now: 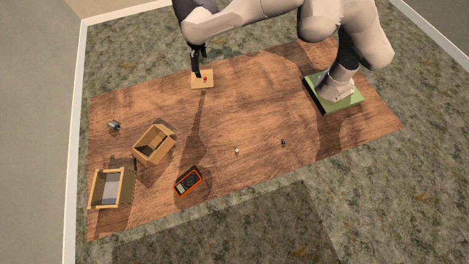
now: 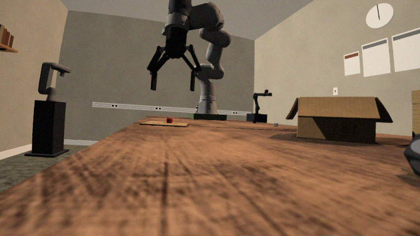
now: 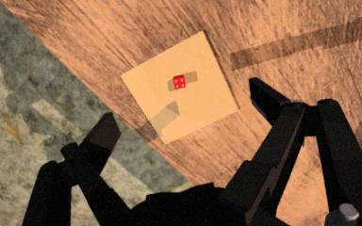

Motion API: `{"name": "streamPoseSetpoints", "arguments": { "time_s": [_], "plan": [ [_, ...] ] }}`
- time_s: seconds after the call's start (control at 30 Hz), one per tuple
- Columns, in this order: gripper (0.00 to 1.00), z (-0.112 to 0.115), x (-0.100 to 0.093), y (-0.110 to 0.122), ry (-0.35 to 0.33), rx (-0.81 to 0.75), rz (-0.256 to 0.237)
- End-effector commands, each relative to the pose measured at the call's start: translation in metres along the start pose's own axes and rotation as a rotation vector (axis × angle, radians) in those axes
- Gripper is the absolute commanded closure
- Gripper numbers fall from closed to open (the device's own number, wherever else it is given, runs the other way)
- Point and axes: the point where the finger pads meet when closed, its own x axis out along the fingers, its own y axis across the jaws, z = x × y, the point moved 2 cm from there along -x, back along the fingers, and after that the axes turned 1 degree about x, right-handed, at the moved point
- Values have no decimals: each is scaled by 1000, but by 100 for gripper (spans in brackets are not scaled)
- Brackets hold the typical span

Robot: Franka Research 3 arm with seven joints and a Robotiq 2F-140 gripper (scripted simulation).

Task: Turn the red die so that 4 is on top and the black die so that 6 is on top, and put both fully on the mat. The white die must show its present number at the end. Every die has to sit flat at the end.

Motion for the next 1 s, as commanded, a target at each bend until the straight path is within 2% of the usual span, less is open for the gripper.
{"name": "streamPoseSetpoints", "arguments": {
  "time_s": [0.0,0.2,0.3,0.4,0.47,0.57,0.8,0.97],
  "plan": [
    [0,0,-1,-1,2,5,-3],
    [0,0,0,1,0,-2,0],
    [0,-6,-1,13,2,-36,0],
    [0,-23,-2,45,6,-130,1],
    [0,-23,-2,45,6,-130,1],
    [0,-52,-3,91,14,-274,2],
    [0,-93,-2,145,23,-456,4],
    [0,-131,-1,185,29,-608,4]
  ]
}}
